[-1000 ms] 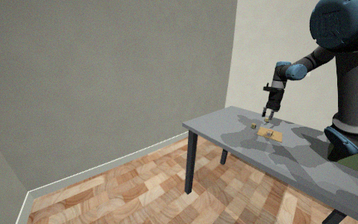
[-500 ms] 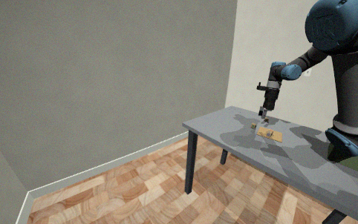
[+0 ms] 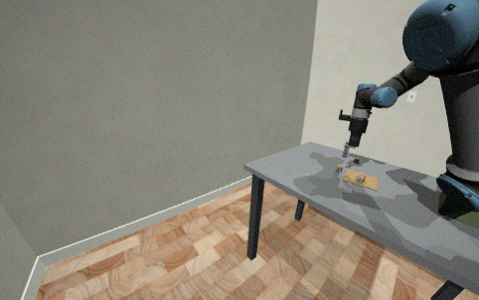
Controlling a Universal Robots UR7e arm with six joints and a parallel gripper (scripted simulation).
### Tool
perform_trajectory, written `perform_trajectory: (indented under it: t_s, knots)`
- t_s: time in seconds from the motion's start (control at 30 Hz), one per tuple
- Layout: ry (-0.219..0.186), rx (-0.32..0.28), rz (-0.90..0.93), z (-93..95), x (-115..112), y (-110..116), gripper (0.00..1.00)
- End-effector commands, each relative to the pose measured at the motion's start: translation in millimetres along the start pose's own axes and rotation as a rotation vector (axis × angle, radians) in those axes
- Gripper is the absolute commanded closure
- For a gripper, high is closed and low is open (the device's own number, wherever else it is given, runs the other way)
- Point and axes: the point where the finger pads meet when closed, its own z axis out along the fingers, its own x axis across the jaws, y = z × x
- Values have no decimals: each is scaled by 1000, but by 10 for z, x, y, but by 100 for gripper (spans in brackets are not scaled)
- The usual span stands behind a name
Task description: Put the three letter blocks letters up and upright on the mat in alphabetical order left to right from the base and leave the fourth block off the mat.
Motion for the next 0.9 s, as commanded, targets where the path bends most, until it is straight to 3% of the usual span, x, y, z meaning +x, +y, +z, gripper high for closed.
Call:
perform_trajectory:
  t_s: [0.0, 0.87]
  knots:
    - [0, 1, 89, 6, 27, -54, 0]
    - [0, 1, 169, 16, 49, -99, 0]
